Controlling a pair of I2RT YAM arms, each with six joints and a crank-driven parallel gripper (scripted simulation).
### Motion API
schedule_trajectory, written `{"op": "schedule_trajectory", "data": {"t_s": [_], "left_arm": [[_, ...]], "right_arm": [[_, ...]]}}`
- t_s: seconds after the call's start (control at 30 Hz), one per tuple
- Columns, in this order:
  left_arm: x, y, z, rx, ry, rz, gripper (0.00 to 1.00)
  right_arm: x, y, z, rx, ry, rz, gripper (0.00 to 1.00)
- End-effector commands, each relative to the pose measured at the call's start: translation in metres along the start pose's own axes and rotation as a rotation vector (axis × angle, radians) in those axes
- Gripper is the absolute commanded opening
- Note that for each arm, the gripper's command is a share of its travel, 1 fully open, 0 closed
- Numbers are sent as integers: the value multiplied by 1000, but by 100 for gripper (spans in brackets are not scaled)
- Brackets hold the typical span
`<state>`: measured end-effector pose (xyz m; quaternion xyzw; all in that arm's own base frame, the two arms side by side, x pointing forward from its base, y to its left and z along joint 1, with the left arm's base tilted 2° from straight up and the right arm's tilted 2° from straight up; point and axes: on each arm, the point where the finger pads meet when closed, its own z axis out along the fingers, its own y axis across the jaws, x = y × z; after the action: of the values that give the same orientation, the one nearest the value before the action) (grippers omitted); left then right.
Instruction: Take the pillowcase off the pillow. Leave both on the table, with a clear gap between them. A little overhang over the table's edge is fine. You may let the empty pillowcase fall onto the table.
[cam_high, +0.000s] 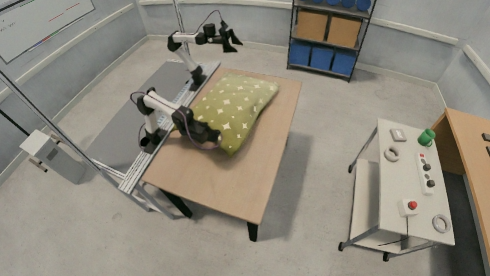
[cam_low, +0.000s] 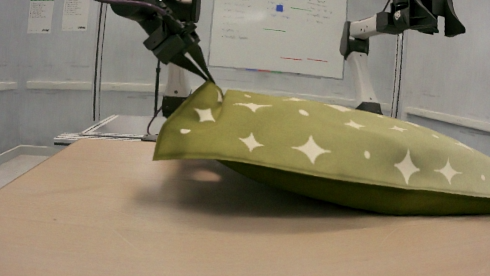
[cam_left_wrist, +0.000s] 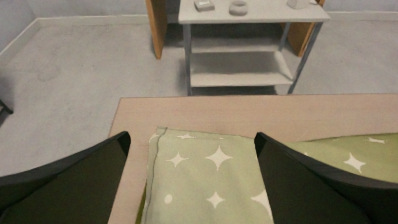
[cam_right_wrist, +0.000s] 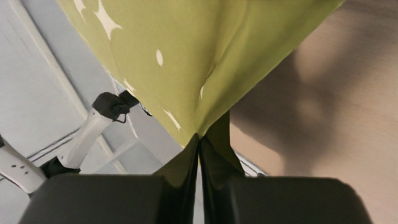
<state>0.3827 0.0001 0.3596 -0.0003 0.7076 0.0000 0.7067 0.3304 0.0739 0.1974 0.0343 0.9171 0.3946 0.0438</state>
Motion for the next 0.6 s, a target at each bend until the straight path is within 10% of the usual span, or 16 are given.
{"op": "schedule_trajectory", "data": {"t_s": [0.0,0.57], "left_arm": [[-16,2,-2,-12,-31,7,100],[-16,2,-2,-12,-31,7,100]], "right_arm": [[-5,6,-8,-19,-18,-1,1],[-7,42,-9,254,-134,-313,1]]}}
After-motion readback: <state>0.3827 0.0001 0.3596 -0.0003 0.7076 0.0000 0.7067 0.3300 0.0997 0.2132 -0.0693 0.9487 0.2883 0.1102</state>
